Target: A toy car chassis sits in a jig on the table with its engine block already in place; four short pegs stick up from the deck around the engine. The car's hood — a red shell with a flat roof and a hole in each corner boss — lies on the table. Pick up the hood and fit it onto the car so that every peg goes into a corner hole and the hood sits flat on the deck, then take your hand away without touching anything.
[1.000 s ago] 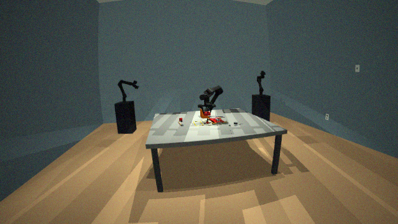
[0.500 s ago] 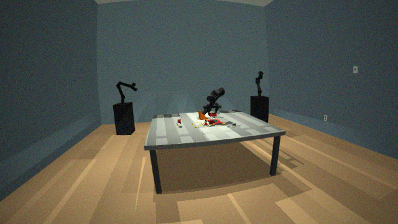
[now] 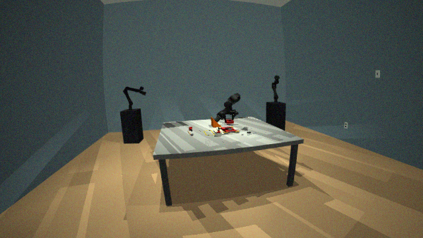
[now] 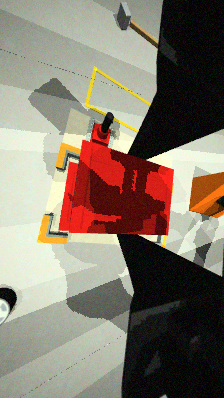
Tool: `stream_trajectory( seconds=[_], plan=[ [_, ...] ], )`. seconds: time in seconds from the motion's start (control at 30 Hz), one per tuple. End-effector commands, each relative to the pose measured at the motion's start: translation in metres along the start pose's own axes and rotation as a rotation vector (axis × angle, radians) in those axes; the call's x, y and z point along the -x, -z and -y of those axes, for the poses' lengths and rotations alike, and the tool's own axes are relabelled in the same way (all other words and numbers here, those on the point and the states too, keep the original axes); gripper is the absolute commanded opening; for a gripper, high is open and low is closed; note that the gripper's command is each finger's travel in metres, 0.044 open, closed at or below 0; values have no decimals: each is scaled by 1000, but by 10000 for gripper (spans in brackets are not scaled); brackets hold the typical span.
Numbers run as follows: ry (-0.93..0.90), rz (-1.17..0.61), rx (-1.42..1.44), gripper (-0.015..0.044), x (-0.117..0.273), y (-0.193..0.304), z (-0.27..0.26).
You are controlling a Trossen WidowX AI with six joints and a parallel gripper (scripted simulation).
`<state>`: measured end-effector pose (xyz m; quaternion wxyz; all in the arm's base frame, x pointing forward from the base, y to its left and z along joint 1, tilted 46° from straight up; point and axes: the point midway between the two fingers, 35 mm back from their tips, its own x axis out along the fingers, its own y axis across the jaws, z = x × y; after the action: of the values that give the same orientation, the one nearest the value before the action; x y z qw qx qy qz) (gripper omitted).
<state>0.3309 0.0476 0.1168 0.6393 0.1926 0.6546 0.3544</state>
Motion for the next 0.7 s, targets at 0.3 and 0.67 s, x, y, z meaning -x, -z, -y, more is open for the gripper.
stream_trajectory(
  seconds=[0.3,0.67],
  plan=[
    [-5,3,-2,0,-42,-1,-2],
    [-6,3,-1,0,-48,-1,-4]
  ],
)
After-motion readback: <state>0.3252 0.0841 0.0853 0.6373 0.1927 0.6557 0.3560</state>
